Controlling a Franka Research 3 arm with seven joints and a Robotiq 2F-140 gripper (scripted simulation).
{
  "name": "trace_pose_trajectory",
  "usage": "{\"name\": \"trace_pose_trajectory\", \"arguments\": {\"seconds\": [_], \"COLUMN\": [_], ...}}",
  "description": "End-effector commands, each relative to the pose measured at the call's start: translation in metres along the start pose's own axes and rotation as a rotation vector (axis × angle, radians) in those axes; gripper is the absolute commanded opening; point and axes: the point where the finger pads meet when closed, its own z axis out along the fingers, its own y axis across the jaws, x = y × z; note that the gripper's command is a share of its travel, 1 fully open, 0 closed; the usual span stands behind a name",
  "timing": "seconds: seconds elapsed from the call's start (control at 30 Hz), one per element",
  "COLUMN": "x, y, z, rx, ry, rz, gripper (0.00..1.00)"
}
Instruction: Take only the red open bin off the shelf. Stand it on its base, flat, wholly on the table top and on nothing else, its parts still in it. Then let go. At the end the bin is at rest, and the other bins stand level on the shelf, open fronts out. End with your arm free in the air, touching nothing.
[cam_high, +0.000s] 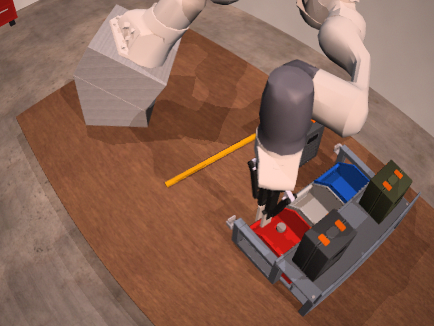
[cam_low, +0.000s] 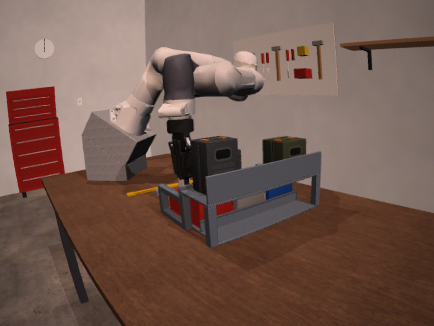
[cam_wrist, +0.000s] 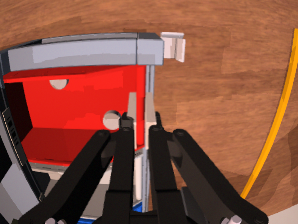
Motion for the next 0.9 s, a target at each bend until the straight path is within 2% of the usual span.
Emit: {"name": "trace_pose_trajectory", "arguments": {"seconds": [0.0,0.2,0.6,0.87], "x": [0.000,0.000,0.000,0.000], "y": [0.000,0.000,0.000,0.000], "z": [0.000,-0.012,-0.012,-0.020], "rx": [0.000,-0.001,-0.001,-0.001], "ry": [0.000,0.000,0.000,0.000], "rz": [0.000,0.004,0.004,0.004], "gripper": [0.00,0.00,0.00,0.00]}}
